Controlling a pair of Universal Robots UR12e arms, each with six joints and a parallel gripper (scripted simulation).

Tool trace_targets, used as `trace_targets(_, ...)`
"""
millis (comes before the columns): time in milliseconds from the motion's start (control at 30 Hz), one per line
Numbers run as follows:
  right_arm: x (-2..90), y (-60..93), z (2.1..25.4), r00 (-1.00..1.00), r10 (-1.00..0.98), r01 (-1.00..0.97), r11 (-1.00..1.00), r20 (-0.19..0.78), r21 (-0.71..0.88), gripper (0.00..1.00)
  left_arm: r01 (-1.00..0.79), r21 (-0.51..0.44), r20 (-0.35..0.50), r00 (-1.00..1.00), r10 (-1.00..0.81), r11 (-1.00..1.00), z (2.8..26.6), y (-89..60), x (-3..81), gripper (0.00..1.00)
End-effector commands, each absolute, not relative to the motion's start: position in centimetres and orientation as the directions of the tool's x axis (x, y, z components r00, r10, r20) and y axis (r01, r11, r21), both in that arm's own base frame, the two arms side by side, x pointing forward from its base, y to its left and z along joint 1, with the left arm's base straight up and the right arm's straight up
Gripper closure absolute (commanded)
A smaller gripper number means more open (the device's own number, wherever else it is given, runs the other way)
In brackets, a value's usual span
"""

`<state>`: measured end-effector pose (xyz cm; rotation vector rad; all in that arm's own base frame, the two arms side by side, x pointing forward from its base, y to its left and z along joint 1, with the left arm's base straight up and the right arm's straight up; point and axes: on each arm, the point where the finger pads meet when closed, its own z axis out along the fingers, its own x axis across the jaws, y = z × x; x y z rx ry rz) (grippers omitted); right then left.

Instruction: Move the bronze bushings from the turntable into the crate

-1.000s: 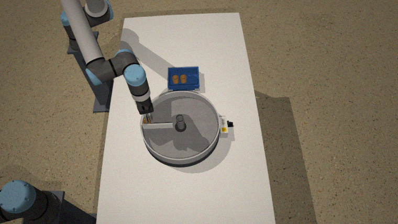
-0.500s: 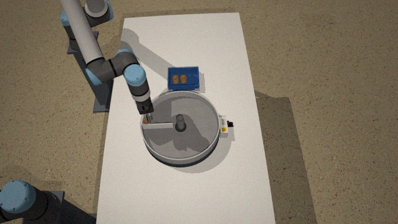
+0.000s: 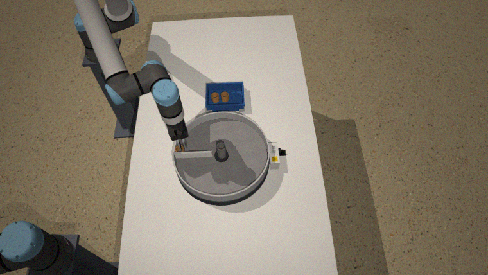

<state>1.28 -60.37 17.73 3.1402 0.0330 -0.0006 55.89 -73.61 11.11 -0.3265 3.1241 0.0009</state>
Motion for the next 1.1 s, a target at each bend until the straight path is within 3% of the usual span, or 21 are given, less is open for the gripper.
trace_targets(0,1.35,-60.39,17.70,1.000,0.022,0.022,-1.000,0.000,0.000,0.00,-0.208,-0.002,0.000,-0.978,-0.208,0.978,11.24,-73.55,55.94,0.64)
trace_targets(1067,1.35,-60.39,17.70,1.000,0.022,0.022,-1.000,0.000,0.000,0.00,-0.207,-0.004,0.000,-0.978,-0.207,0.978,11.55,-73.75,55.99,0.64)
